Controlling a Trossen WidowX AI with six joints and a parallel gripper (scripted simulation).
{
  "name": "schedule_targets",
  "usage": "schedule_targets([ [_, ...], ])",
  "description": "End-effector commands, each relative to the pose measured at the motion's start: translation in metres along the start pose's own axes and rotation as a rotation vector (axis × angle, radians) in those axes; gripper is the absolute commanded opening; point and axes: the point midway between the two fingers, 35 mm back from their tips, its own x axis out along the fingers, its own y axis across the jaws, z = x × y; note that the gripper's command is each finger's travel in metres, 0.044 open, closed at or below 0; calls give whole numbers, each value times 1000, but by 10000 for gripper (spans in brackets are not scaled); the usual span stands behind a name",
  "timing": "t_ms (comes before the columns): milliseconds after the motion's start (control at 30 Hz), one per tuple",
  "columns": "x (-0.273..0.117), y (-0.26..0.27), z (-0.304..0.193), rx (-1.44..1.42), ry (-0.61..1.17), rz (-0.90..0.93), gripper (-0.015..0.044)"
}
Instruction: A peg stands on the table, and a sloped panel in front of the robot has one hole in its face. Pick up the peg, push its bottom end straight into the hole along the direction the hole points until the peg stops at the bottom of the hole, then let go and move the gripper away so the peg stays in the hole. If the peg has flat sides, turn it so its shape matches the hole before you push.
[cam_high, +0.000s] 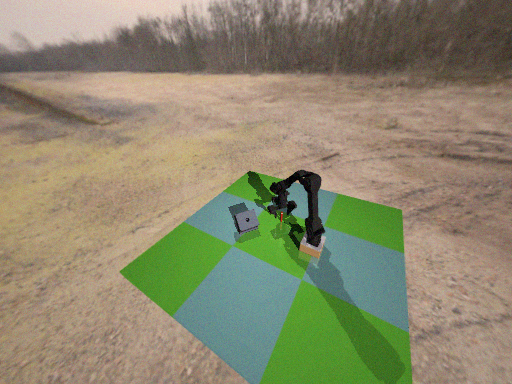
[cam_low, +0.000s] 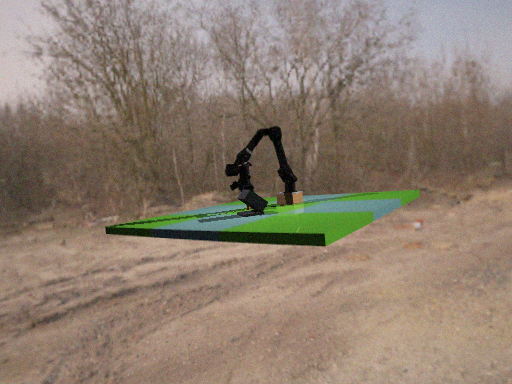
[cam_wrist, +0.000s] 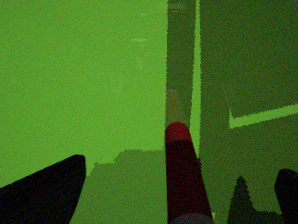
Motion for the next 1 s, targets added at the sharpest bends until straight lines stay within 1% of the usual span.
schedule_targets([
  [0, -1, 0, 0, 0, -1, 1, 335],
  [367, -1, 0, 0, 0, -1, 1, 46],
  [600, -1, 0, 0, 0, -1, 1, 0],
  [767, -8, 0, 1, 0, -1, 1, 0],
  [967, -37, 1, 3, 1, -2, 2, 0],
])
